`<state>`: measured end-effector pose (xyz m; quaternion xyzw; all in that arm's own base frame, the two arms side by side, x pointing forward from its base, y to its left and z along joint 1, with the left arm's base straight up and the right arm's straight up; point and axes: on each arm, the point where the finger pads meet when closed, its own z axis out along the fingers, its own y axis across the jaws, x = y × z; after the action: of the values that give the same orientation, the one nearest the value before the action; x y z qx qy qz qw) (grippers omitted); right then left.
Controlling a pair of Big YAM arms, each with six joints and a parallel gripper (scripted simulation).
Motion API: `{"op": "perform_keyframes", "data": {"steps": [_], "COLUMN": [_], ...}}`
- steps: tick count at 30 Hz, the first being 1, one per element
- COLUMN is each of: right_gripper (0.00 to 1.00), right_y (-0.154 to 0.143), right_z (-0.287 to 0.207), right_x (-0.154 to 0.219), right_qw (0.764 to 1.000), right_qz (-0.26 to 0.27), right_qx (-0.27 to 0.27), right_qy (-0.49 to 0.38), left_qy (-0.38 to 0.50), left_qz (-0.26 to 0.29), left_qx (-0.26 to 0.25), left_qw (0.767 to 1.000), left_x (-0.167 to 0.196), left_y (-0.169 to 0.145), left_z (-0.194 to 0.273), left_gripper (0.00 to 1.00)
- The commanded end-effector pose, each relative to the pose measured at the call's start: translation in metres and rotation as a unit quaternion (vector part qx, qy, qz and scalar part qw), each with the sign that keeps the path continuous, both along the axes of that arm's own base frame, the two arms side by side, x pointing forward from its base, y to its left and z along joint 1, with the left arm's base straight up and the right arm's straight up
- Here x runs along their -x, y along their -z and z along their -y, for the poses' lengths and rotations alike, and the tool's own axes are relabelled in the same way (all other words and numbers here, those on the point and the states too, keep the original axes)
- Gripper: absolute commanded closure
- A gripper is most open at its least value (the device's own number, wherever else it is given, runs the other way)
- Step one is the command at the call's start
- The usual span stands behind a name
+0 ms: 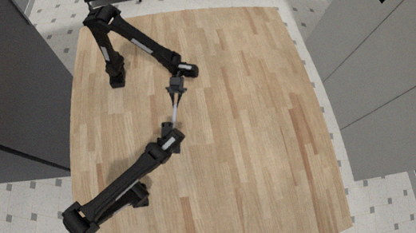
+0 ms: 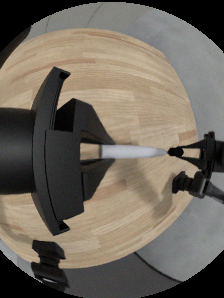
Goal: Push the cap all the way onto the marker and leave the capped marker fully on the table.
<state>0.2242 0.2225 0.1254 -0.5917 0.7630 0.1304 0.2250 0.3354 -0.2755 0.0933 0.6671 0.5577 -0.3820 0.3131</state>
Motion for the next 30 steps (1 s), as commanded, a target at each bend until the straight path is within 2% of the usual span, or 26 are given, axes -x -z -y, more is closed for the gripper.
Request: {"op": "perform_keyframes", "data": {"steps": [1, 10, 14, 30], "right_gripper": [0.88, 0.88, 0.88, 0.88], "right_y": [-0.013, -0.013, -0.013, -0.013], "right_z": [-0.006, -0.006, -0.006, -0.006], "right_x": [-0.008, -0.008, -0.008, -0.008], "right_qw": [1.000, 1.000, 1.000, 1.000], "right_qz": [0.010, 0.010, 0.010, 0.010], "right_qx": [-0.012, -0.012, -0.012, -0.012], "right_qy": [0.006, 0.006, 0.006, 0.006], "left_qy": [0.000, -0.002, -0.001, -0.007], "left_qz": [0.021, 0.014, 0.011, 0.015], "left_qx": [0.012, 0.010, 0.007, 0.008], "left_qw": [1.000, 1.000, 1.000, 1.000], "left_x": [-0.017, -0.014, -0.003, -0.009], "left_y": [-0.021, -0.018, -0.013, -0.010], "left_z": [0.015, 0.039, 0.042, 0.036], "left_gripper": [0.89, 0.89, 0.89, 0.89]}}
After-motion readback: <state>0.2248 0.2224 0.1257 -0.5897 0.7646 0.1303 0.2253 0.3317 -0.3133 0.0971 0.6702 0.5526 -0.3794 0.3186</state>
